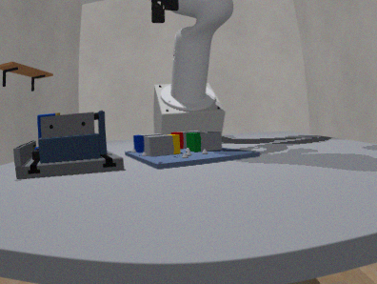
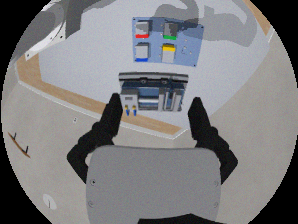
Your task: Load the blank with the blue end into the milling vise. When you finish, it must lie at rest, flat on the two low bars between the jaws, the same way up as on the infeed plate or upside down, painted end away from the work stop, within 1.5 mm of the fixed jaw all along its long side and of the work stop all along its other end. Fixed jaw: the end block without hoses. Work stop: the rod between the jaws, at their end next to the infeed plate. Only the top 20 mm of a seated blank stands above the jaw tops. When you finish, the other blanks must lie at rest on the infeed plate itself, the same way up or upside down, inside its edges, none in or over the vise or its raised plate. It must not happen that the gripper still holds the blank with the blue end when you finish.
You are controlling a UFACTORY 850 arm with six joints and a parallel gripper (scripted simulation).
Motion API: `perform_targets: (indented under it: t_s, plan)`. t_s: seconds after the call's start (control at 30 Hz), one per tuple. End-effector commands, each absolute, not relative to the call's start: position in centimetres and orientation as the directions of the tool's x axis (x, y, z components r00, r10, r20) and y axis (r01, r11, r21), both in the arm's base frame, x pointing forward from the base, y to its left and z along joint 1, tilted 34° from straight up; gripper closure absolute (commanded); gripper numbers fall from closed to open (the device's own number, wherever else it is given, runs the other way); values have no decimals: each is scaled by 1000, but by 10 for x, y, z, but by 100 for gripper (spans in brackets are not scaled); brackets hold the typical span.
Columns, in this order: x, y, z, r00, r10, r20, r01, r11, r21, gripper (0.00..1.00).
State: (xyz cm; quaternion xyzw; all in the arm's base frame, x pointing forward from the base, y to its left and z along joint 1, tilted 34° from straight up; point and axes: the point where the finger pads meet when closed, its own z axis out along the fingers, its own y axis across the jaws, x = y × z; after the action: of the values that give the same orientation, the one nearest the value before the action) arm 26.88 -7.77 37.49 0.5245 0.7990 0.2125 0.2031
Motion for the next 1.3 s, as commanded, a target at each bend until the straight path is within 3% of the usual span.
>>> perform_targets:
  t_s: [0.0,1.27]
  plan:
    - [269,-78,376,-367,924,-102,751,360,553,0]
    - [268,-69,372,-367,924,-102,751,360,553,0]
